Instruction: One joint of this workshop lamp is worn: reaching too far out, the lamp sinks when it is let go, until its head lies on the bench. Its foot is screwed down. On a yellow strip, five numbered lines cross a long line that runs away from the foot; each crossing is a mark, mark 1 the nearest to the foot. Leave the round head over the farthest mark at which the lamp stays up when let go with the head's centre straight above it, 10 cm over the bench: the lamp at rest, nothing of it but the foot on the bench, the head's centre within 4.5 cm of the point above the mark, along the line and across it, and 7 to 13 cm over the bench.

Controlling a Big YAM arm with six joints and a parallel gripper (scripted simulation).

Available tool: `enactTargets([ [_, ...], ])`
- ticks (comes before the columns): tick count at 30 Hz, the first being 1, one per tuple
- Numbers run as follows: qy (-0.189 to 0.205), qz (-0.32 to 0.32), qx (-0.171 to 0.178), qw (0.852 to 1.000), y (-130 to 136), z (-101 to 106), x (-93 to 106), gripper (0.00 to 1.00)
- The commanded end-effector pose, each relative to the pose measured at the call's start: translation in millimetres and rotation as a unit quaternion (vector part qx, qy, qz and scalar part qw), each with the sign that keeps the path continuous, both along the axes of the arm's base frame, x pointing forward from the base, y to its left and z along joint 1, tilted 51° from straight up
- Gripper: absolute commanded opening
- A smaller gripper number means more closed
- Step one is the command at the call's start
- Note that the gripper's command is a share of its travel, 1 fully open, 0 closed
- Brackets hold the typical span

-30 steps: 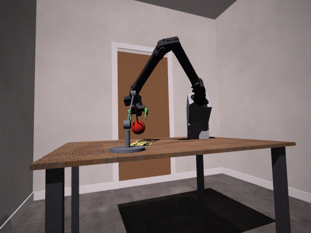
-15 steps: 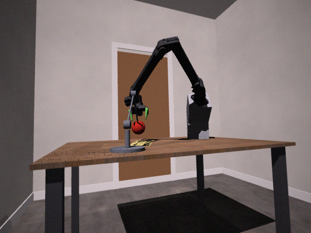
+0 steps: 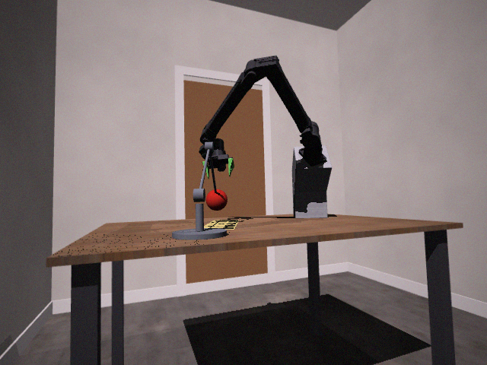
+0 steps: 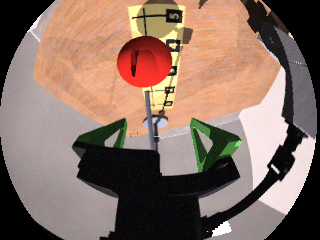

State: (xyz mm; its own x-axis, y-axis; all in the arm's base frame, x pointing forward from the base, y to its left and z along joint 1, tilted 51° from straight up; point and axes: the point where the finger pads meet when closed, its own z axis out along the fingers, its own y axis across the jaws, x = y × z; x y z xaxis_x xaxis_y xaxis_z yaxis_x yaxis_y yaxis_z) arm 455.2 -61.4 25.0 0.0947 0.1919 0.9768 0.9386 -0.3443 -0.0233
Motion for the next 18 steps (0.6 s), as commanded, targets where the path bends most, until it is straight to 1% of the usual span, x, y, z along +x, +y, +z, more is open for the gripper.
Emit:
enactTargets([
  [1,-0.028,0.008,-0.002,1.000,-20.6,7.4,0.8,1.00],
  [13,-0.002,-0.004,-0.001,1.000,-55.3,15.9,-22.7,1.00],
  [18,0.002,-0.003,0.001,1.000,-58.3,16.6,-21.8,1.00],
])
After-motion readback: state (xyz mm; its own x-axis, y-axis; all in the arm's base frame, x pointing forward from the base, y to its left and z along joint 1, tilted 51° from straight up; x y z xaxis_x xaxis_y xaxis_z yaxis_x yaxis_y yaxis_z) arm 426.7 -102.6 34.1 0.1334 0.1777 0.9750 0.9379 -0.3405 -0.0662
